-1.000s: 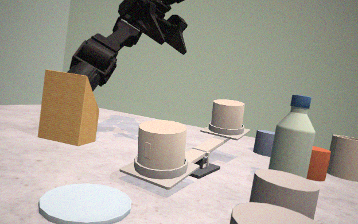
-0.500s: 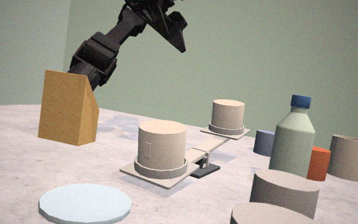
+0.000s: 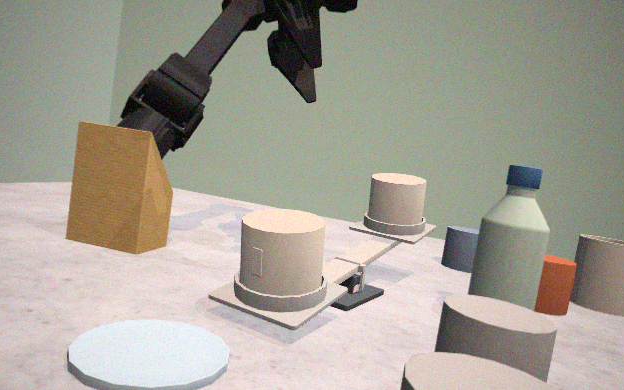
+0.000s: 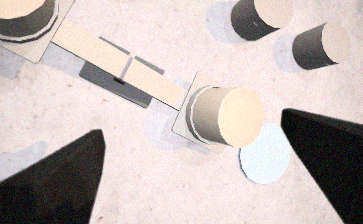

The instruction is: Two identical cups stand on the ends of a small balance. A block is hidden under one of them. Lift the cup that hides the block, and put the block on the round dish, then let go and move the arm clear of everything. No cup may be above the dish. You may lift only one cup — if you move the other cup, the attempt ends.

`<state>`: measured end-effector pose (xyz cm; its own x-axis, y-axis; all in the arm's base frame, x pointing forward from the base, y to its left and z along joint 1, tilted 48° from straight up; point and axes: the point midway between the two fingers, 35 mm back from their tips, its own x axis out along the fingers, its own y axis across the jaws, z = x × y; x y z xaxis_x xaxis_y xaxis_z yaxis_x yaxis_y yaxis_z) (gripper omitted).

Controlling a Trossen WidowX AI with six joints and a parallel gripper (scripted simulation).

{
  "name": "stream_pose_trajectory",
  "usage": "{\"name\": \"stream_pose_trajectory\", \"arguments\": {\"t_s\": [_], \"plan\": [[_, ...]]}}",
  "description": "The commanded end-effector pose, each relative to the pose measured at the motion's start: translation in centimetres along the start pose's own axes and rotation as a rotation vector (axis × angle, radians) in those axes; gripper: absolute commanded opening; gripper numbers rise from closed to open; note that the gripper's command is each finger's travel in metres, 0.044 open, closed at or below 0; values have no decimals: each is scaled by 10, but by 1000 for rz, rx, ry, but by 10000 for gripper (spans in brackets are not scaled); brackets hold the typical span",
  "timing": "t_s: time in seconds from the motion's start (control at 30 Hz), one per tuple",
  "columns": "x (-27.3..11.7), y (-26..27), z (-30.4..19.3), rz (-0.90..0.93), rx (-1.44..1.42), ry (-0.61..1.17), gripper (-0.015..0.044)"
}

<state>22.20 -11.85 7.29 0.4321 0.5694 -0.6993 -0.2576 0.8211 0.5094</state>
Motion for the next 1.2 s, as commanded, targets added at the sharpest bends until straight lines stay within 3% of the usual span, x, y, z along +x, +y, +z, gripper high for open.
{"name": "stream_pose_trajectory", "arguments": {"t_s": [0.0,0.9,1.17], "plan": [[12,-14,0,40,-146,57,440],[112,-84,-36,420,-936,232,440],[115,-85,-38,432,-955,233,440]]}}
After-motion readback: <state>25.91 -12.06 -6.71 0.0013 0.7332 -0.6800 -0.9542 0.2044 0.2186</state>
